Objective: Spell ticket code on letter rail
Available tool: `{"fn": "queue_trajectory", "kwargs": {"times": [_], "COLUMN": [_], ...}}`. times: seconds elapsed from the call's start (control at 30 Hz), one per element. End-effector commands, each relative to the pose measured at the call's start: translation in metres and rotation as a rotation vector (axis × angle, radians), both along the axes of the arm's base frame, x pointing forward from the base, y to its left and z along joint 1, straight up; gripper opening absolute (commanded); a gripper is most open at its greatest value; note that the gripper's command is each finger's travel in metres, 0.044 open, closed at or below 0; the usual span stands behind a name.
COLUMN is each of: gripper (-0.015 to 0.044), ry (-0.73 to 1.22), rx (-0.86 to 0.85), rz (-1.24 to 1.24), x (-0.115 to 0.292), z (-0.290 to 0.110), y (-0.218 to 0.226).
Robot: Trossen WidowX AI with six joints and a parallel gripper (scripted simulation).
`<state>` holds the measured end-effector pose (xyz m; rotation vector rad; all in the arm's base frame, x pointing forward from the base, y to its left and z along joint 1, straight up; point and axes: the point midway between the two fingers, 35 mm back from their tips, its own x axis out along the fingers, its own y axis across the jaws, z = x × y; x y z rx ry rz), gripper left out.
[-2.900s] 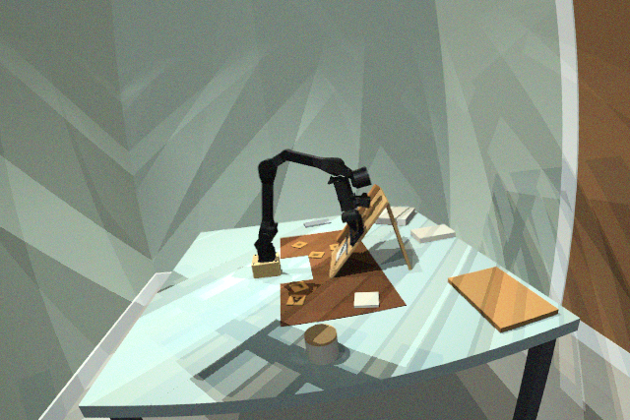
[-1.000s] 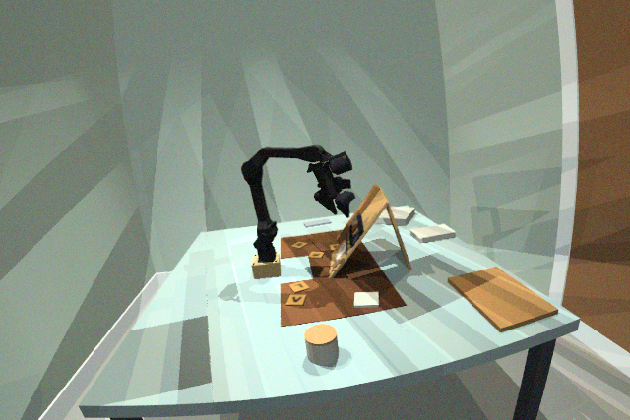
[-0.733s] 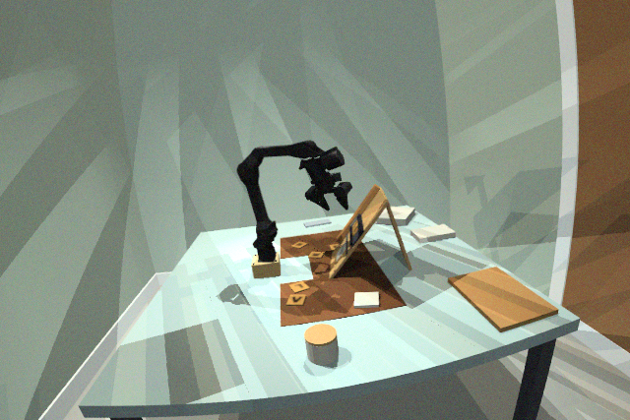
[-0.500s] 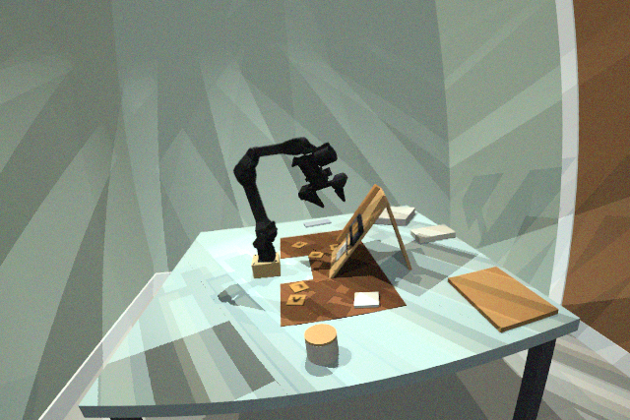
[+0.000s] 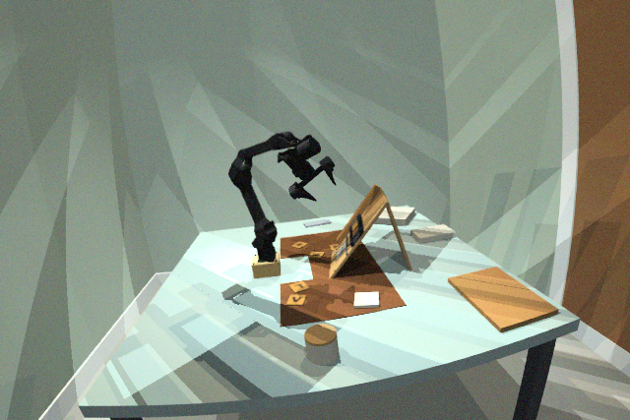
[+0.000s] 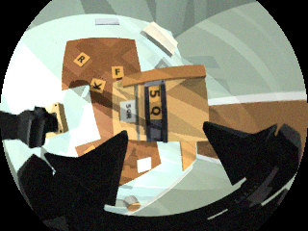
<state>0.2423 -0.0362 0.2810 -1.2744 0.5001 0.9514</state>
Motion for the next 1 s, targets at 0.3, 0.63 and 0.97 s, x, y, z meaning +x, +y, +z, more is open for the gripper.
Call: {"fn": "queue_trajectory", "kwargs": {"times": [0.3,0.63,0.97], "gripper": [0.044,0.034,0.034], "ry": [-0.03,0.213,0.512], "rx": [-0.02,0.097,0.124], "rz": [0.041,-0.004,-0.154], "x": [-0.003,0.02,0.02], "z": [0.004,-0.042,-0.102], "y": [0.001,0.06,0.149]}}
